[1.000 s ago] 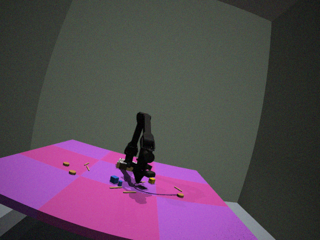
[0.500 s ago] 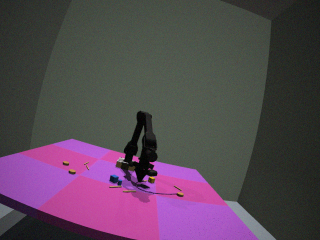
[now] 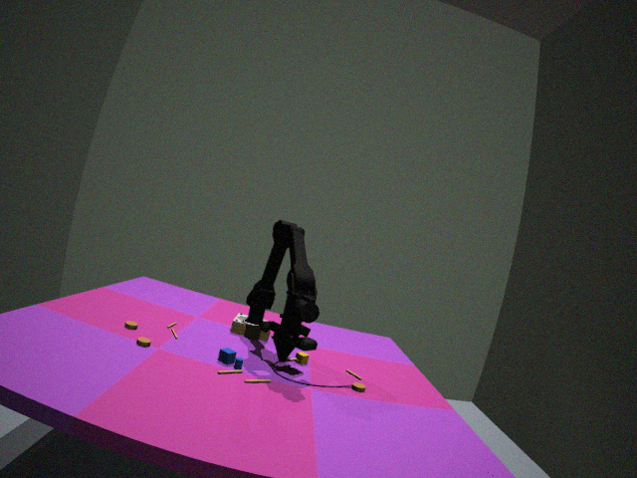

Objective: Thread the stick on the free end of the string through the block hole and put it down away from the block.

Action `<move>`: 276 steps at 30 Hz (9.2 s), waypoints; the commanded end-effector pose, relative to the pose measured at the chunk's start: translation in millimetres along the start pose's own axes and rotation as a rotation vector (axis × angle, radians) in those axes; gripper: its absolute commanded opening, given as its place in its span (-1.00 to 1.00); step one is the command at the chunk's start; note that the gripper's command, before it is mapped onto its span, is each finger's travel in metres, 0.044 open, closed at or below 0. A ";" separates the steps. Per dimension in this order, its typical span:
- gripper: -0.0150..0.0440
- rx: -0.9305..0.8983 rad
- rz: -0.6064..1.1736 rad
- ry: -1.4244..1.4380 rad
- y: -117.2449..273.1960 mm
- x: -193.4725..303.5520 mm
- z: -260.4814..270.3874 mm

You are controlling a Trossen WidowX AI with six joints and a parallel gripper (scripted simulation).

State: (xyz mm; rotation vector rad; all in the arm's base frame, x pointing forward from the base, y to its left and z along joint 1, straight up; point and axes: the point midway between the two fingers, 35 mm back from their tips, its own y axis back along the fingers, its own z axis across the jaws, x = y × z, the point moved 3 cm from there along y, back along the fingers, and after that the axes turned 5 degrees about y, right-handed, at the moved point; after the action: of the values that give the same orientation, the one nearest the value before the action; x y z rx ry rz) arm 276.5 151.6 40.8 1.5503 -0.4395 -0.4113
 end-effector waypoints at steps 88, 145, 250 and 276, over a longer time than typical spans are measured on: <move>-0.07 0.010 -0.014 -1.339 77.7 -92.9 -9.5; -0.07 -0.025 -0.002 -3.141 53.3 -125.3 -11.2; -0.49 0.089 -0.011 -3.144 -2.8 -183.1 -12.1; -0.49 0.088 -0.024 -3.144 -1.7 -217.1 -15.0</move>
State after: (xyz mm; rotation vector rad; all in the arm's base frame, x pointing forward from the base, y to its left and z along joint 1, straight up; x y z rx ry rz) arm 99.9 274.3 37.1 0.4545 1.8655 1.9123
